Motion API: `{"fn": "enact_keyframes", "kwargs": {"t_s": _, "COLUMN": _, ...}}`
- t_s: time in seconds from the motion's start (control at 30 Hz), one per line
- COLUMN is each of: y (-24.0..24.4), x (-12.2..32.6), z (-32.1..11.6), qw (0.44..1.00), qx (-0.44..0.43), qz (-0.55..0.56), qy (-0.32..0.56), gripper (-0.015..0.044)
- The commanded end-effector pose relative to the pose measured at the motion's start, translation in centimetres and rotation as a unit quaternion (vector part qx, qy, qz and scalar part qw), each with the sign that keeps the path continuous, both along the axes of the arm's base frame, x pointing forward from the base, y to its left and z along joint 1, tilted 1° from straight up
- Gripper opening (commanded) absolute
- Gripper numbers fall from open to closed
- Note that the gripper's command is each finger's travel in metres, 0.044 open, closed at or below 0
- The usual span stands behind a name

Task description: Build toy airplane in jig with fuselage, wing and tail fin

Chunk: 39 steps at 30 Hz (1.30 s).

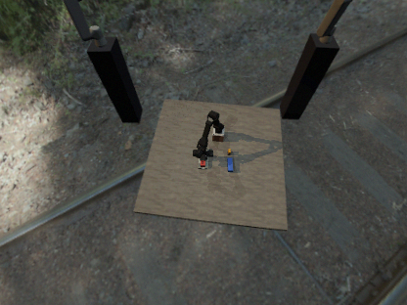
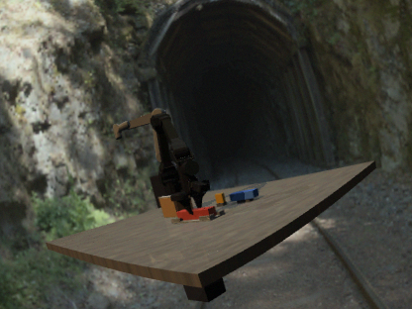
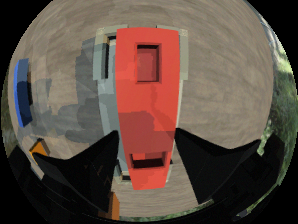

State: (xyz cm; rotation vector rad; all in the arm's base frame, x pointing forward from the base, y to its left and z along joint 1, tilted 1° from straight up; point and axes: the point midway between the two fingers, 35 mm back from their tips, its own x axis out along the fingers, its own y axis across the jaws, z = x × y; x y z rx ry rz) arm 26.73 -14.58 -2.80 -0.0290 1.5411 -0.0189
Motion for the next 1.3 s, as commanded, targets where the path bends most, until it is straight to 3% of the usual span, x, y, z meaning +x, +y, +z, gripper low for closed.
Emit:
{"fn": "enact_keyframes", "kwargs": {"t_s": 0.0, "y": 0.0, "x": 0.0, "z": 0.0, "qw": 1.000, "qx": -0.001, "qz": 0.000, "qy": 0.000, "gripper": 0.0371}}
{"fn": "enact_keyframes", "kwargs": {"t_s": 0.1, "y": 0.0, "x": 0.0, "z": 0.0, "qw": 1.000, "qx": -0.001, "qz": 0.000, "qy": 0.000, "gripper": 0.0440}}
{"fn": "enact_keyframes", "kwargs": {"t_s": 0.4, "y": 0.0, "x": 0.1, "z": 0.3, "qw": 1.000, "qx": 0.000, "qz": 0.000, "qy": 0.000, "gripper": 0.0440}}
{"fn": "enact_keyframes", "kwargs": {"t_s": 0.63, "y": 0.2, "x": -0.2, "z": 10.4, "qw": 1.000, "qx": 0.002, "qz": 0.001, "qy": -0.001, "gripper": 0.0440}}
{"fn": "enact_keyframes", "kwargs": {"t_s": 0.97, "y": -0.1, "x": 0.3, "z": 10.4, "qw": 1.000, "qx": 0.001, "qz": 0.011, "qy": -0.002, "gripper": 0.0440}}
{"fn": "enact_keyframes", "kwargs": {"t_s": 1.27, "y": 8.5, "x": 5.4, "z": 9.9, "qw": 0.999, "qx": 0.011, "qz": 0.026, "qy": -0.016, "gripper": 0.0440}}
